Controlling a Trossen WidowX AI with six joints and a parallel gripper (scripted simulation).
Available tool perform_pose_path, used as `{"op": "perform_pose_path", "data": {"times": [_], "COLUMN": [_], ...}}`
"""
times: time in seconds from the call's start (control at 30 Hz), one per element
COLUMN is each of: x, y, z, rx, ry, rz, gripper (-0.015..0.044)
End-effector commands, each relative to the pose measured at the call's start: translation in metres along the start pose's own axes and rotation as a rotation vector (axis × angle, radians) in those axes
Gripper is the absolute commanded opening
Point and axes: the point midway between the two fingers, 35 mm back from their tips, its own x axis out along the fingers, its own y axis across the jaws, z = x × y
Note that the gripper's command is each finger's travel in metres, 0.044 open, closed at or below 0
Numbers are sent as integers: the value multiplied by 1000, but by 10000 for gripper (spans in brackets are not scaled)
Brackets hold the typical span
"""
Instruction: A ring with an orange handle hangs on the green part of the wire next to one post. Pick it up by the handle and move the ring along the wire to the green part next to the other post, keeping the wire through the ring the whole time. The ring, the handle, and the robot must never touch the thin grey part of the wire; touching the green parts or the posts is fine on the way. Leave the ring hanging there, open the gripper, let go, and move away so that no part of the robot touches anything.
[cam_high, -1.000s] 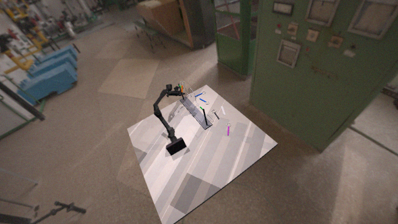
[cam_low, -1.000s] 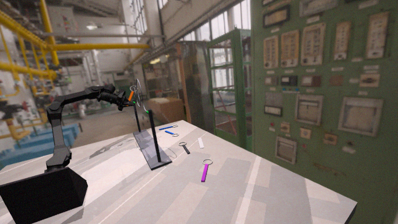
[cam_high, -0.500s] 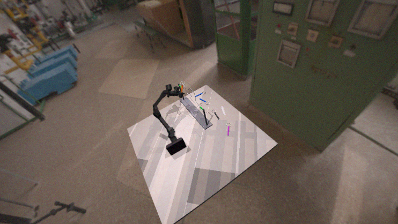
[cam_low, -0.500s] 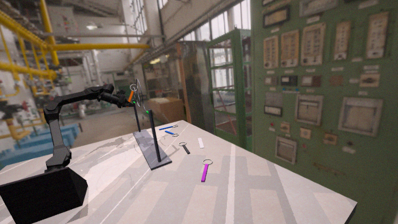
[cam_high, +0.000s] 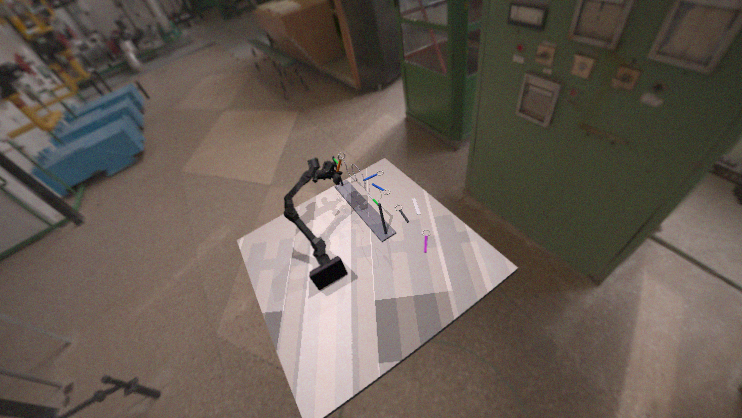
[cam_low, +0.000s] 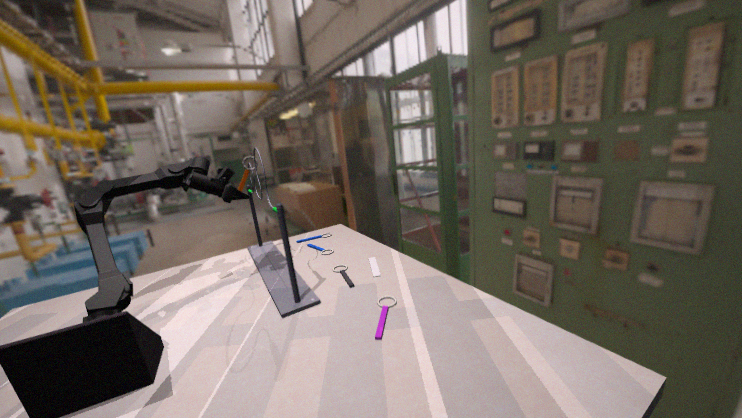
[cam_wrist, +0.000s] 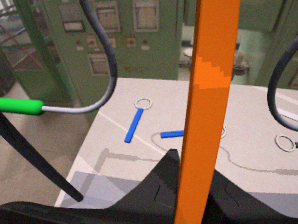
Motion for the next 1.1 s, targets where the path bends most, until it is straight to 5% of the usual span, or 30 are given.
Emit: {"op": "perform_pose_path", "data": {"times": [0.0, 1.07], "x": [-3, -9], "y": [5, 43], "z": [0, 14], "rx": [62, 646], "ry": [-7, -56], "rz": [41, 389], "gripper": [-150, -150]}}
